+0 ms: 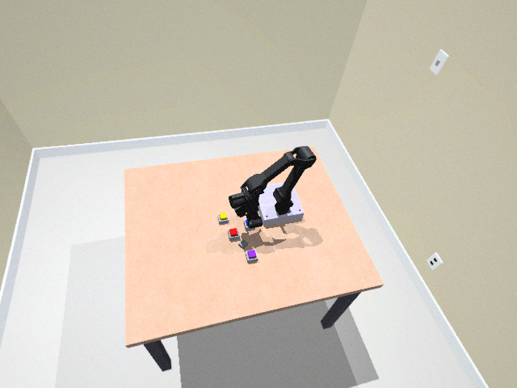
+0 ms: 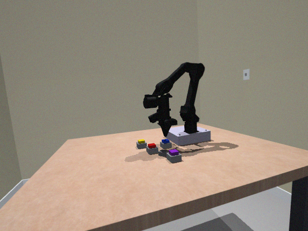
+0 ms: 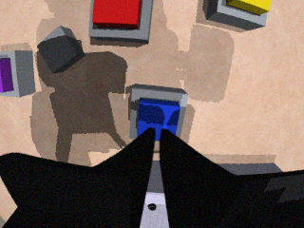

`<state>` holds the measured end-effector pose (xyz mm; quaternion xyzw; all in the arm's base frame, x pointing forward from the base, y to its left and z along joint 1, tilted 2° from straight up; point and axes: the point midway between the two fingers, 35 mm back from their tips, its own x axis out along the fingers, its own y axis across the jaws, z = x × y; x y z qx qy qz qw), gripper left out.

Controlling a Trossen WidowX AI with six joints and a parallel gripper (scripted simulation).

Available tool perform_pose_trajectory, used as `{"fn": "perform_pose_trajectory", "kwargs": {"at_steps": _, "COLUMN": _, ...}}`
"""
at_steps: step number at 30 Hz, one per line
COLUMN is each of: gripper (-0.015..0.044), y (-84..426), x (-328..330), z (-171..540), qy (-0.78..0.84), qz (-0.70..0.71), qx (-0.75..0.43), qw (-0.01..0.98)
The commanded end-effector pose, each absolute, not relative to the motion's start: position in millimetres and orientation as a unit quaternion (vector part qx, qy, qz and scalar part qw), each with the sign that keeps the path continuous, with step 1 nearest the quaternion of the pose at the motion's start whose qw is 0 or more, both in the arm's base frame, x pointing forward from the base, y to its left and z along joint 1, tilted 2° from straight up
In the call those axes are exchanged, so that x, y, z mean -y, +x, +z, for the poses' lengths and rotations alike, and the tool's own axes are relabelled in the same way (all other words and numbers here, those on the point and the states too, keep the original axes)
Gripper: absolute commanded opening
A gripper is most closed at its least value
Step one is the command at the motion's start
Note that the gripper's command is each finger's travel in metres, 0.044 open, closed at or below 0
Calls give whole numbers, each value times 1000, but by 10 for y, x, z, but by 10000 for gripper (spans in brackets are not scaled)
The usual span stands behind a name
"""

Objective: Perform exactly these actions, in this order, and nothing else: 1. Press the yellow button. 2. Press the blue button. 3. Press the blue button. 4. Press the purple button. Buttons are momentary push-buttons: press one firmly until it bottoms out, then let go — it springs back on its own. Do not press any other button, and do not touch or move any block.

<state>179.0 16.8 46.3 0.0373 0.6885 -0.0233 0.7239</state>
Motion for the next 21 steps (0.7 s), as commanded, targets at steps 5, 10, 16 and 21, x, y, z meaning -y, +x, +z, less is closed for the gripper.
{"fn": "perform_pose_trajectory", "kwargs": {"at_steps": 5, "gripper": 20, "y": 1790, "x": -159, "z": 491, "qy": 37, "qz": -27, "qx": -688, "qw": 724}}
{"fn": "perform_pose_trajectory", "kwargs": {"at_steps": 10, "gripper": 20, "y": 1798, "x": -160, "z": 410, "qy": 37, "qz": -27, "qx": -688, "qw": 724}}
{"fn": "perform_pose_trajectory", "kwargs": {"at_steps": 16, "gripper": 20, "y": 1803, "x": -162, "z": 314, "qy": 37, "qz": -27, "qx": -688, "qw": 724}}
{"fn": "perform_pose_trajectory", "kwargs": {"at_steps": 21, "gripper": 20, "y": 1803, "x": -162, "z": 235, "qy": 37, "qz": -27, "qx": -688, "qw": 724}}
